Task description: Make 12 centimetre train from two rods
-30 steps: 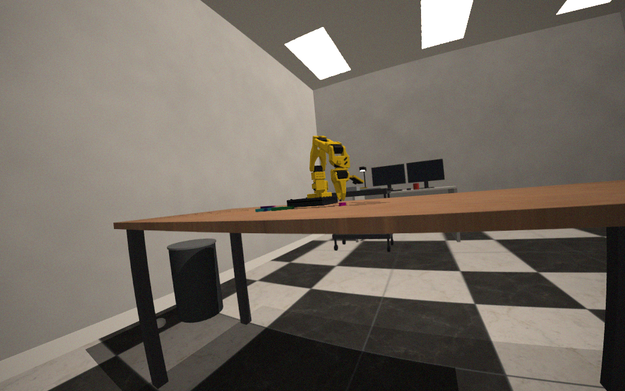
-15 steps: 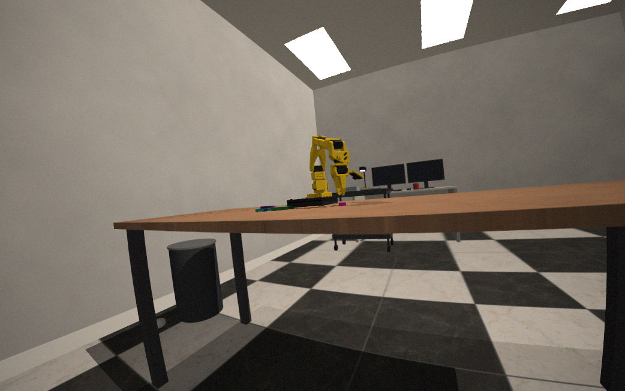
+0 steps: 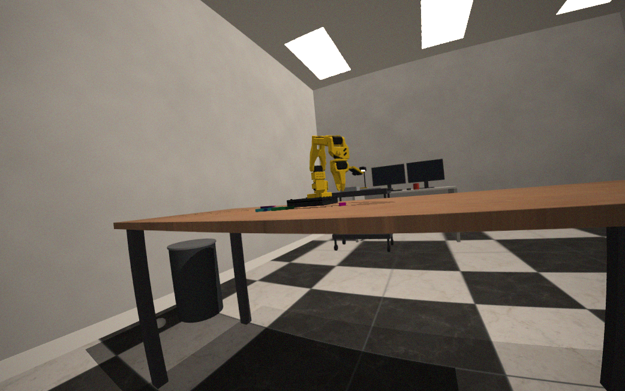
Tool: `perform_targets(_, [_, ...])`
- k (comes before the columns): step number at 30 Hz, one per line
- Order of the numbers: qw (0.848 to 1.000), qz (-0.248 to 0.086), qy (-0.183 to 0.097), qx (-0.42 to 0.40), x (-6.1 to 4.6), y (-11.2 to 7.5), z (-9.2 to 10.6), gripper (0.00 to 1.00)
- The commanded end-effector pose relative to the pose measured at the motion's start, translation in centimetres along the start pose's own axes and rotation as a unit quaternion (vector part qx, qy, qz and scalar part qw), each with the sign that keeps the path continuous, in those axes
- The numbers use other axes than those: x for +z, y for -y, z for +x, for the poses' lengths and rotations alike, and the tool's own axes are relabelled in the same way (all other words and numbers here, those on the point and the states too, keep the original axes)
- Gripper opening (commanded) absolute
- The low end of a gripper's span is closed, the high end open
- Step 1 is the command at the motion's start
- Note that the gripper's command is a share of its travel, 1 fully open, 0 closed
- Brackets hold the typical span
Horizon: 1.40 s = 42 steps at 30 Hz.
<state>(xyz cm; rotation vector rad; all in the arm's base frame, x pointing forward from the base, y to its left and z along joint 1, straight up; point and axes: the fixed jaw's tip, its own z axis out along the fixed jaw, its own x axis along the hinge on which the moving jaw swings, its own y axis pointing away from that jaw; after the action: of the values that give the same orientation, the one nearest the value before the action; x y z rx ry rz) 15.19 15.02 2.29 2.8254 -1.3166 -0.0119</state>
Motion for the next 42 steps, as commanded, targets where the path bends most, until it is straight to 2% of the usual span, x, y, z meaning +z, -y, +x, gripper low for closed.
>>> perform_targets(1, [1.000, 0.009, 0.001, 0.003, -0.5, 0.2, -0.2, 0.17])
perform_targets(26, [1.000, 0.009, 0.002, 0.003, -0.5, 0.3, 0.4, 0.17])
perform_targets(33, [1.000, 0.009, 0.002, 0.004, -0.5, 0.6, 2.9, 0.17])
perform_targets(41, [1.000, 0.009, 0.003, 0.007, -0.4, 0.3, 8.5, 0.18])
perform_targets(42, [1.000, 0.009, 0.003, 0.007, -0.4, 0.3, 8.5, 0.18])
